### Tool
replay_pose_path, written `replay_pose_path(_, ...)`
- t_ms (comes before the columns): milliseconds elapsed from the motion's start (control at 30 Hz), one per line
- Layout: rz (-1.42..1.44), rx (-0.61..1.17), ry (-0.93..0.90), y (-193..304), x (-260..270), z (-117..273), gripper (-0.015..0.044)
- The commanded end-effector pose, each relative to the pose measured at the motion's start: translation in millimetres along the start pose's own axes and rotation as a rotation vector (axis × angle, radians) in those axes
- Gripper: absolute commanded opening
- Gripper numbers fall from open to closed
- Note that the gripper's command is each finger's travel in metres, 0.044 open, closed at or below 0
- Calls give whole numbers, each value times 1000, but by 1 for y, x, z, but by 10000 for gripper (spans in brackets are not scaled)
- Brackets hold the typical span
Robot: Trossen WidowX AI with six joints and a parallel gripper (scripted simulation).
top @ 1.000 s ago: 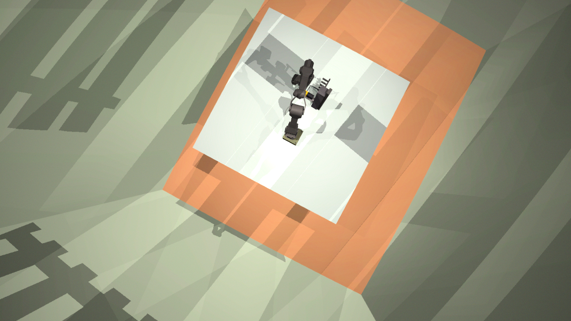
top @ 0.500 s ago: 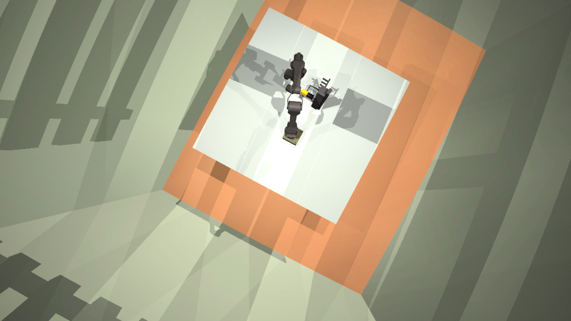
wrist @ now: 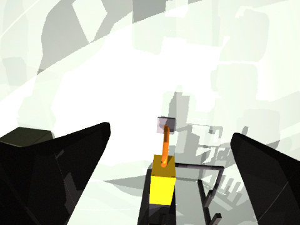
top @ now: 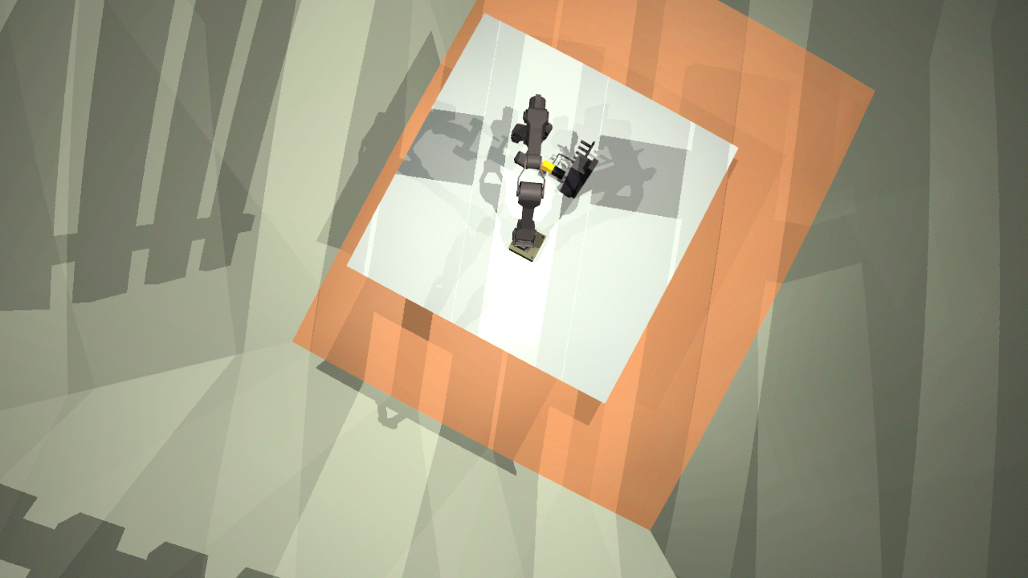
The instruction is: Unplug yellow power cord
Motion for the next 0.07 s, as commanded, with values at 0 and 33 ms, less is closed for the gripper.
replay_pose_path(0, -4, -2, -2, 0, 0, 0, 440)
replay_pose_path(33, -4, -2, -2, 0, 0, 0, 440)
Point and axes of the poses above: the point midway between the two fingers, 35 mm back from their tips, its own z axis back along the fingers, its own x axis across the jaws, y = z × x, the point moved 2 cm from there along z, back along the fingers, and after that the axes turned 3 degrees about -z, right-handed, at the moved point
